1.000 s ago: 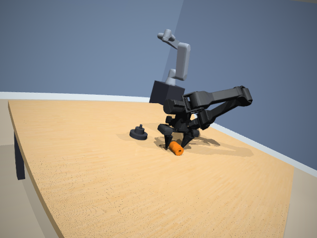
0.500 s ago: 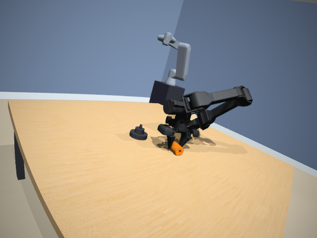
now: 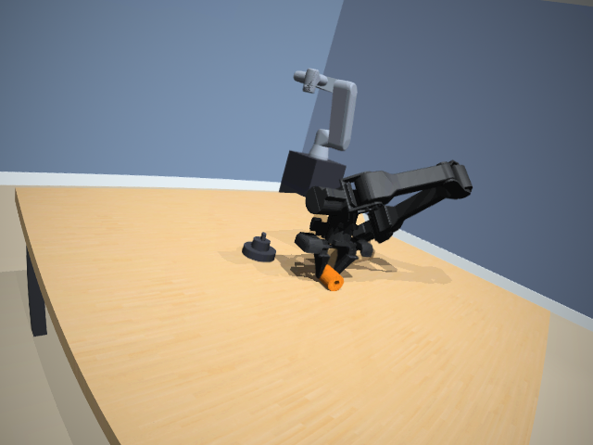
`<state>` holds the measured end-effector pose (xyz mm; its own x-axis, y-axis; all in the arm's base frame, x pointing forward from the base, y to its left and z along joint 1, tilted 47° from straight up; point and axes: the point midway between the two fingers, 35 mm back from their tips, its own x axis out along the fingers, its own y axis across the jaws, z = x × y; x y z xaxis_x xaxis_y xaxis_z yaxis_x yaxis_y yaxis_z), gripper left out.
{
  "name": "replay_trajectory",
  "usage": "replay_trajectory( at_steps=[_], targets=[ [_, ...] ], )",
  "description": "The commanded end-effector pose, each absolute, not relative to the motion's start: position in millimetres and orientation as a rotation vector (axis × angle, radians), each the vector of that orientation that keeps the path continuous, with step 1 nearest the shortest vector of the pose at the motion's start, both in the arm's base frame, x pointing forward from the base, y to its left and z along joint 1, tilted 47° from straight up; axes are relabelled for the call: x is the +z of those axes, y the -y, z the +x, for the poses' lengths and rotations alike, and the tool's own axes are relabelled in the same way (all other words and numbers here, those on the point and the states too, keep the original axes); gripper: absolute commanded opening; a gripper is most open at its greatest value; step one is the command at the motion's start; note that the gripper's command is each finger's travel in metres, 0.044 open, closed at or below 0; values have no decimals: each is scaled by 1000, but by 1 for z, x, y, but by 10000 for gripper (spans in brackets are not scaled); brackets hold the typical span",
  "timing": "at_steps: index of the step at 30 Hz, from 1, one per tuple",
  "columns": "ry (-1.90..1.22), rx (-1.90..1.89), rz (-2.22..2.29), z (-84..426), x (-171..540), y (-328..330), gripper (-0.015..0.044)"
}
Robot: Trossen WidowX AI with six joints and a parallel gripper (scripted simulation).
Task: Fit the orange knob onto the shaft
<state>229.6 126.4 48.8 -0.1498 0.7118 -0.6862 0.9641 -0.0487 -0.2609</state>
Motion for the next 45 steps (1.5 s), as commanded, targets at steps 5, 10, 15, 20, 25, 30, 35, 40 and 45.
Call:
replay_trajectory(
  at_steps=[5, 10, 15, 20, 25, 30, 35, 40, 45],
  targets=[
    [-1817, -1101, 1678, 232, 56, -126, 179],
    [-1768, -1151, 1611, 233, 61, -127, 179],
    [-1718, -1197, 1544, 234, 66, -128, 179],
    [-1665, -1243, 1473, 236, 71, -130, 179],
    [-1609, -1288, 1399, 237, 76, -132, 179],
    [-1551, -1330, 1325, 238, 81, -135, 179],
    [-1493, -1369, 1251, 240, 86, -138, 179],
    [-1434, -1405, 1176, 241, 90, -141, 179],
    [-1374, -1438, 1102, 242, 94, -145, 179]
  ],
)
